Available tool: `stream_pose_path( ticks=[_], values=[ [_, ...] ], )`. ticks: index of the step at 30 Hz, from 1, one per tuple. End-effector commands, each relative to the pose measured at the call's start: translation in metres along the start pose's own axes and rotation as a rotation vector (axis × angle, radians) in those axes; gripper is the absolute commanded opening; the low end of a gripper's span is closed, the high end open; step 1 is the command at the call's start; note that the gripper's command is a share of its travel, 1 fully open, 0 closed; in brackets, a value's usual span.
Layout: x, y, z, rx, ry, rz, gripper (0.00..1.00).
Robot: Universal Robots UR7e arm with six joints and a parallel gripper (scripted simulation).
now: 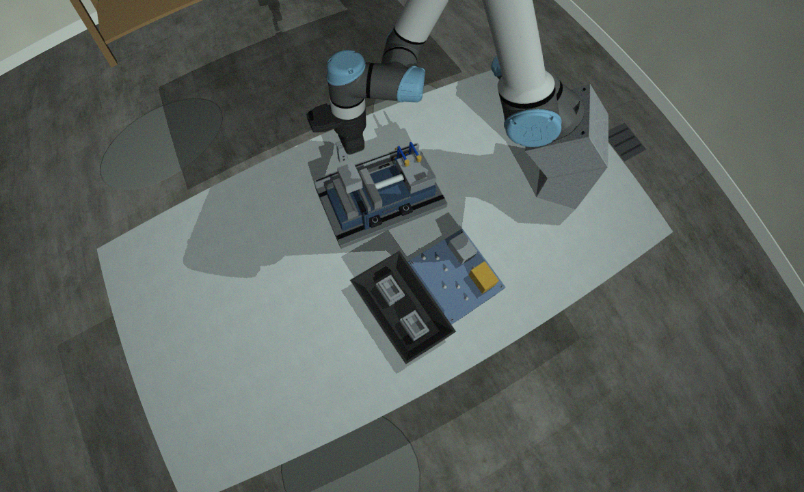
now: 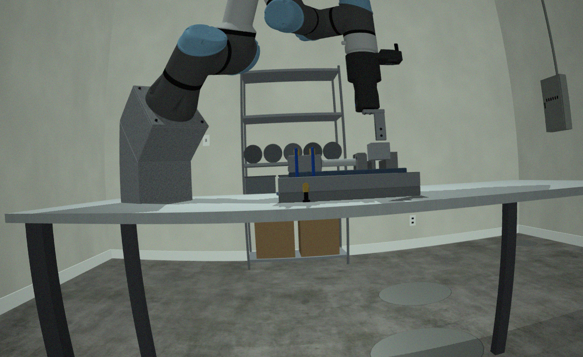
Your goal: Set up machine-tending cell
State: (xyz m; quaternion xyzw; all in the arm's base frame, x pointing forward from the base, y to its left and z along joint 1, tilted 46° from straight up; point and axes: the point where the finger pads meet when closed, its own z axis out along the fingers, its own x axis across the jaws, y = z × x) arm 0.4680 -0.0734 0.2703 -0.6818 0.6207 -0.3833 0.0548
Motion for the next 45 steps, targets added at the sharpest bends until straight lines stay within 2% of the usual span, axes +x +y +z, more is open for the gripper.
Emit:
stream_pose_path(
  ticks=[1,45],
  values=[
    [0.000,0.000,0.000,0.001,0.000,0.000,0.00],
    [0.000,0.000,0.010,0.001,0.000,0.000,0.00]
  ],
)
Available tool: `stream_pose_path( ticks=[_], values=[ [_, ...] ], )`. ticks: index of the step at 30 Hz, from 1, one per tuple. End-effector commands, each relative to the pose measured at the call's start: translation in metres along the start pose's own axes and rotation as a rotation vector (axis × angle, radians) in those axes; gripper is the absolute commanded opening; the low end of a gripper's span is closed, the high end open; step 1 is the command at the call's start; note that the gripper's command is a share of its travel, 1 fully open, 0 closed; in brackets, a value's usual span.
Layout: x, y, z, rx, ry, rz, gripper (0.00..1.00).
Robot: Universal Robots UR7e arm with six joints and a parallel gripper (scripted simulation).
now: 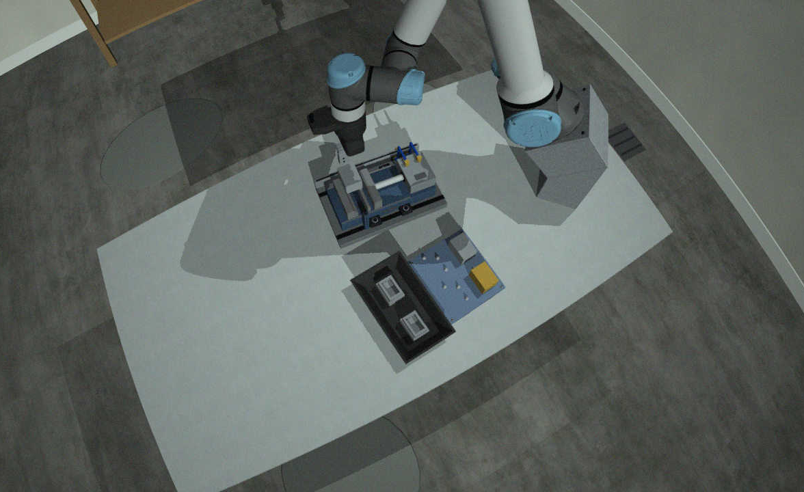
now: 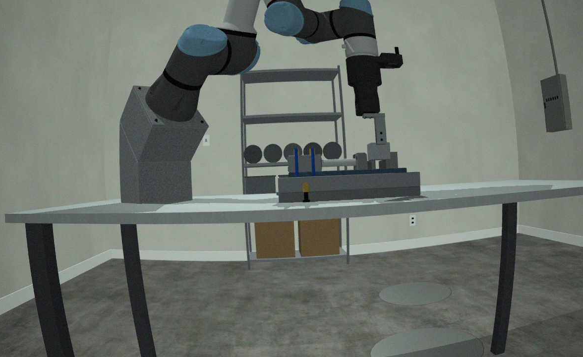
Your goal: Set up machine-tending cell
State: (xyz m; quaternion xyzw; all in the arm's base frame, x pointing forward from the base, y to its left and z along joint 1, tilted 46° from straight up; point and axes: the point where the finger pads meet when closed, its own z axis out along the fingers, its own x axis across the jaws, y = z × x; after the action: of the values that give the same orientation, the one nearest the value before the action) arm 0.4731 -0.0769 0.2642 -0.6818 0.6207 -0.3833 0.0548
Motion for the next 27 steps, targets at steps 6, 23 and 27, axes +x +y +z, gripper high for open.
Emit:
stream_pose_path(
  ticks=[6,23,27],
  values=[
    [0.0001,-0.0004,0.0032,0.001,0.001,0.000,0.00],
    [0.0001,-0.0004,0.0068,0.001,0.001,0.000,0.00],
    [0.0001,-0.0004,0.0069,0.001,0.001,0.000,0.00]
  ],
)
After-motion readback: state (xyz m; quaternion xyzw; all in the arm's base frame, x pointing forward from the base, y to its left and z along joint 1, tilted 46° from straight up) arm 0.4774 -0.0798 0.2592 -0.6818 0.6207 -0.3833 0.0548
